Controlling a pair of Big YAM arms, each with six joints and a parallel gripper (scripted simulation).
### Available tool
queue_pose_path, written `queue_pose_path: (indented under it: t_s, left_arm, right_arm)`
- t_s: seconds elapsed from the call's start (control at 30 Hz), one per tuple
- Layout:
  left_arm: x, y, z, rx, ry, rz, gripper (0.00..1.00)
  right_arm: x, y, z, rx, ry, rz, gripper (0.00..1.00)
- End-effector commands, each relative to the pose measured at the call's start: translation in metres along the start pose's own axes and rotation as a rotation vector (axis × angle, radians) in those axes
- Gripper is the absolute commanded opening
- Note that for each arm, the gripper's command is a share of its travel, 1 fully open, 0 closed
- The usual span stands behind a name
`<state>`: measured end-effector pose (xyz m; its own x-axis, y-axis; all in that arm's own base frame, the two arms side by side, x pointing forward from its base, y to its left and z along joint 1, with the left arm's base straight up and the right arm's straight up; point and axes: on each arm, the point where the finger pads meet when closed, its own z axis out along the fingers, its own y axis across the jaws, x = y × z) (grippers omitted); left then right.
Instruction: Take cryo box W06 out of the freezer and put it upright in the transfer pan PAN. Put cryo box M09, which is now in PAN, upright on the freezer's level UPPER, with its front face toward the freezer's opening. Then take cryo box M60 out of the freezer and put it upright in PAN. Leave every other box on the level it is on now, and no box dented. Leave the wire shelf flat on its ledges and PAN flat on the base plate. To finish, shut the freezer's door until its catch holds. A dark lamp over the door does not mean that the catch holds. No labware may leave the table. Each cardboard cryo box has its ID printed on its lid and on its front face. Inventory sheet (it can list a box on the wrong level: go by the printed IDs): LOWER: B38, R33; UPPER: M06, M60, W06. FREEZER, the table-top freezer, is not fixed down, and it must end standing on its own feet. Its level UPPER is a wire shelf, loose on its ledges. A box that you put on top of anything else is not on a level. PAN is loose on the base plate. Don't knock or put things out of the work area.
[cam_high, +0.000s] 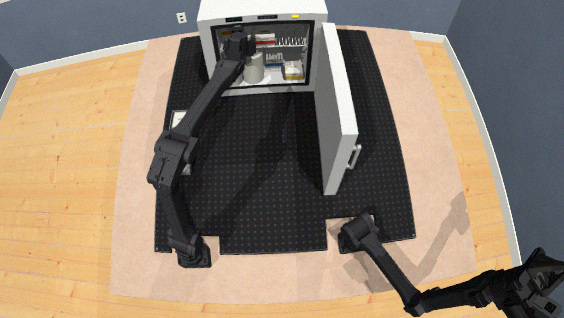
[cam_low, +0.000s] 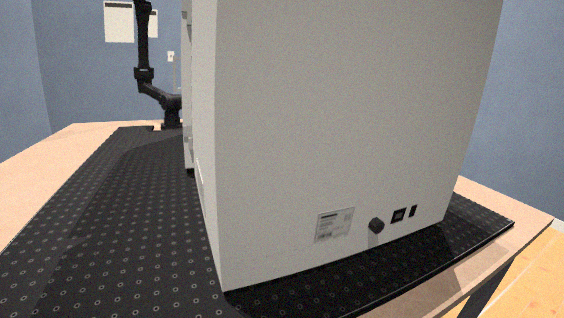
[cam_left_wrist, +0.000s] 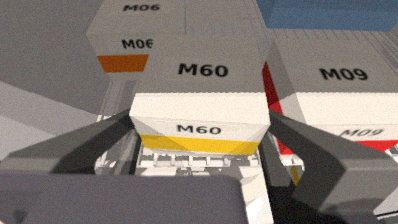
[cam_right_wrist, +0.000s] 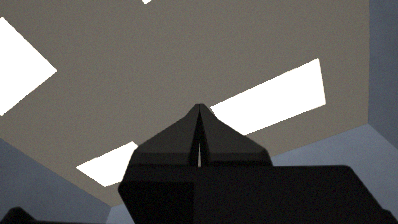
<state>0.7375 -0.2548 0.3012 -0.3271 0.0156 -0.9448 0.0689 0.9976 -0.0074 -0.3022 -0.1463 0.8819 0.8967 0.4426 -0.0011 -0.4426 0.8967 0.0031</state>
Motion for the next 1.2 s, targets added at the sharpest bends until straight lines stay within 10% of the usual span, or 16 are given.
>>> queue_pose_path:
  t_s: [0.0, 1.17]
  left_arm:
    - [-0.003, 0.003, 0.009, -0.006, 0.003, 0.012, 0.77]
    - [-0.045, -0.011, -0.01, 0.015, -0.049, -0.02, 0.77]
  right_arm:
    - [0.014, 0.0, 0.003, -0.003, 0.031, -0.011, 0.0]
    - [0.014, 0.0, 0.003, -0.003, 0.031, -0.011, 0.0]
